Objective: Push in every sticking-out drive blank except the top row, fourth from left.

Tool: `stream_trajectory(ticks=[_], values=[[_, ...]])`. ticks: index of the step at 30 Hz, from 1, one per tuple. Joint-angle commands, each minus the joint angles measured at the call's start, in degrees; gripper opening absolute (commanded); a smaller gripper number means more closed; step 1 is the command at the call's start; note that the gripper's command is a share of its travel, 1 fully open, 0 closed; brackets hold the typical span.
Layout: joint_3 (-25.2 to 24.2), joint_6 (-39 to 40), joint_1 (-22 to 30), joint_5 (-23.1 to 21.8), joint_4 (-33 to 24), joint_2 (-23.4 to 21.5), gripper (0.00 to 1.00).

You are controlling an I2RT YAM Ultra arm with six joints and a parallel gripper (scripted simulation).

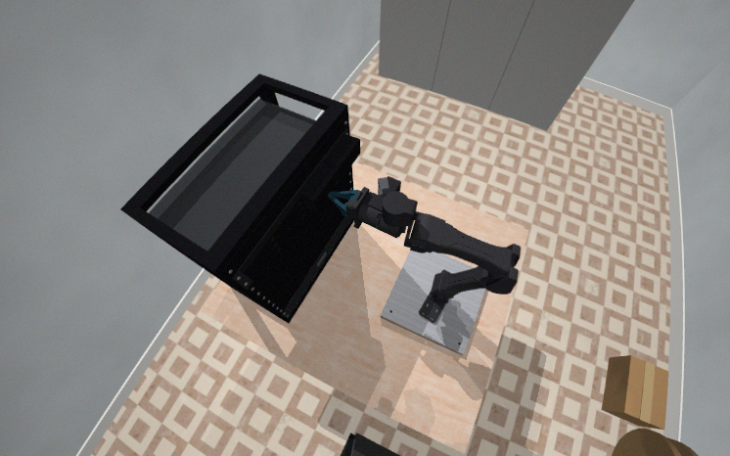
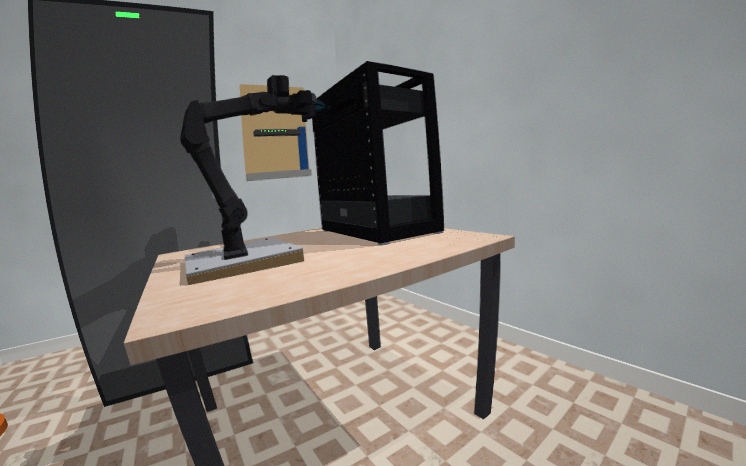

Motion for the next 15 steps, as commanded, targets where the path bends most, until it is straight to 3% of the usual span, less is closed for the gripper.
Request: stream_trajectory(ticks=[1, 15], values=[[2.3, -0.6, -0.4, -0.8, 1.2, 1.0, 0.00], [3.2, -0.6, -0.8, -0.9, 2.0, 2.7, 0.00]])
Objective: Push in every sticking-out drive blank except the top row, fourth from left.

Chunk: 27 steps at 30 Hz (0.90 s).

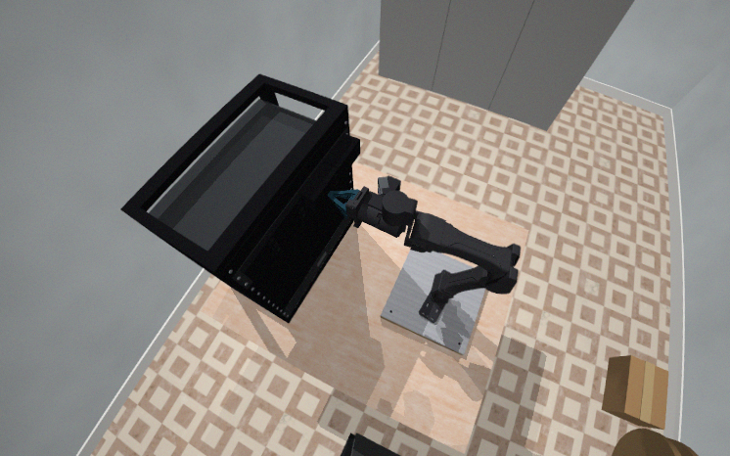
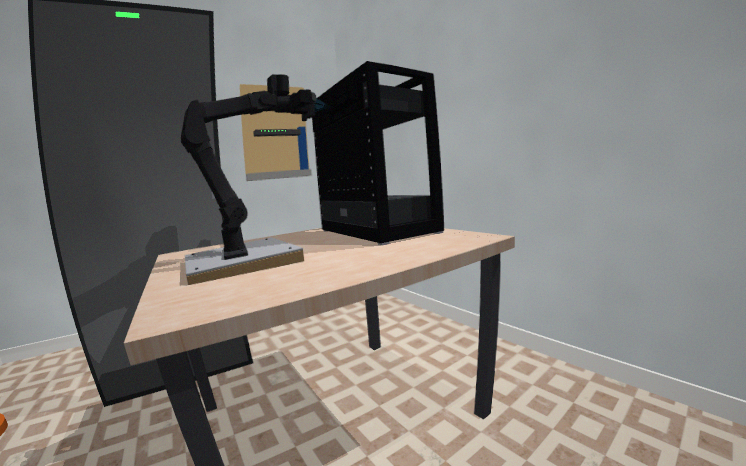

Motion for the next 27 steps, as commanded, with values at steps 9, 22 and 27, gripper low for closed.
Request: stream_trajectory(ticks=[9, 22, 27], values=[[2.4, -0.6, -0.8, -0.7, 2.8, 2.5, 0.00], [2.4, -0.6, -0.8, -0.7, 2.8, 2.5, 0.00], [2.7, -0.6, -0.9, -0.7, 3.1, 3.2, 0.00]])
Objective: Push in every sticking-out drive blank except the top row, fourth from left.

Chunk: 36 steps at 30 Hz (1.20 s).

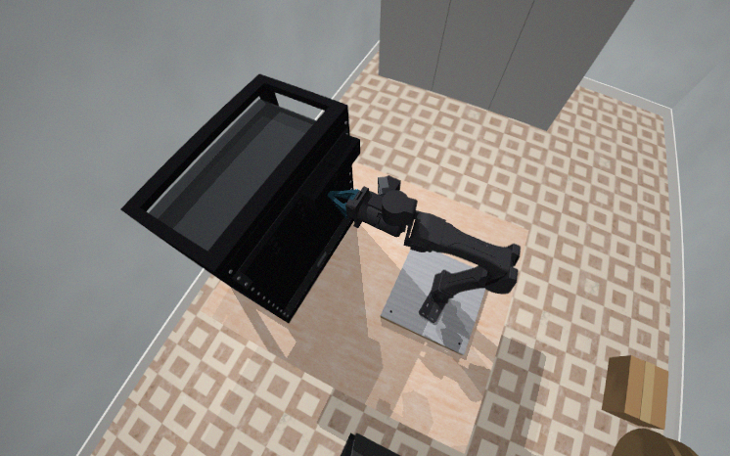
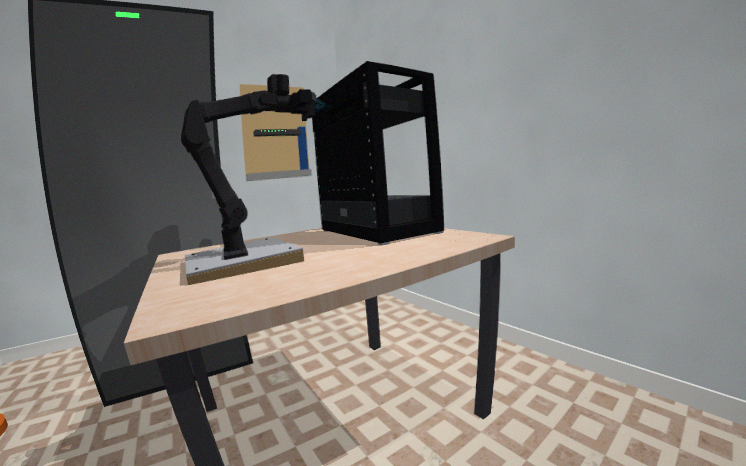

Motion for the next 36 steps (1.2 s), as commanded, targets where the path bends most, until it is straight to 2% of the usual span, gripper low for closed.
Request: stream_trajectory(ticks=[1, 28, 36], values=[[2.5, -0.6, -0.9, -0.8, 3.8, 3.4, 0.00], [3.2, -0.6, -1.0, -0.9, 4.0, 4.3, 0.00], [4.4, -0.6, -1.2, -1.0, 4.7, 6.2, 0.00]])
